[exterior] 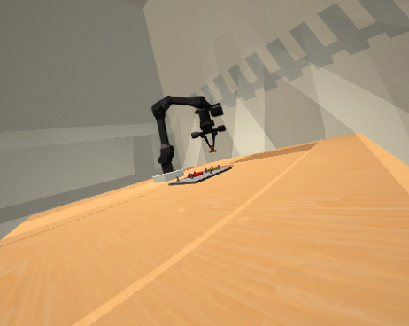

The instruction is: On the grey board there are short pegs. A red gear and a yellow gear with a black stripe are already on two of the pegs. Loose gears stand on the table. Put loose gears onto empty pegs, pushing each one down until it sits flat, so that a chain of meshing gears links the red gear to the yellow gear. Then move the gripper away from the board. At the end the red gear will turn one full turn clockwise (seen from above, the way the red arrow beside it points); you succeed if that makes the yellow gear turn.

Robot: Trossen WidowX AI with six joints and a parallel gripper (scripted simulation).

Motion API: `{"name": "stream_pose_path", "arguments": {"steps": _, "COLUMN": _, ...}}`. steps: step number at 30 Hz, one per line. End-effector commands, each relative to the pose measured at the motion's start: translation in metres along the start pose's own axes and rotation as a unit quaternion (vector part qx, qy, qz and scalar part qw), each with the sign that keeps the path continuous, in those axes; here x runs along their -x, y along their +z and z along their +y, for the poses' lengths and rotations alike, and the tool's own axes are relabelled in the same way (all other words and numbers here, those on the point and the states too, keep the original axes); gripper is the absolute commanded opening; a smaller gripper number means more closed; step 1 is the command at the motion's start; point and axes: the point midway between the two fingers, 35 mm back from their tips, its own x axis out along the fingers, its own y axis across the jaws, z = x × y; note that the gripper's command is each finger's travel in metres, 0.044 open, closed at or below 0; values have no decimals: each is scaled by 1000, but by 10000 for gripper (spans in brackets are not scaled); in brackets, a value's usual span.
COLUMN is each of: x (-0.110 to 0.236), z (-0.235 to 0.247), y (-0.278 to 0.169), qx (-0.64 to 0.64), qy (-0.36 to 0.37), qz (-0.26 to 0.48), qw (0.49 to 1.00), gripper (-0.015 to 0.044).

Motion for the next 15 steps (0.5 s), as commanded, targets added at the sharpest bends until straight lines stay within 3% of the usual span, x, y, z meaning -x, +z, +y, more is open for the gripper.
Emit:
{"name": "stream_pose_path", "arguments": {"steps": 1, "x": 15, "z": 0, "y": -1, "qx": 0, "qy": 7, "qz": 3, "qw": 1000, "gripper": 0}}
{"name": "stream_pose_path", "arguments": {"steps": 15, "x": 49, "z": -9, "y": -3, "qx": 0, "qy": 7, "qz": 3, "qw": 1000, "gripper": 0}}
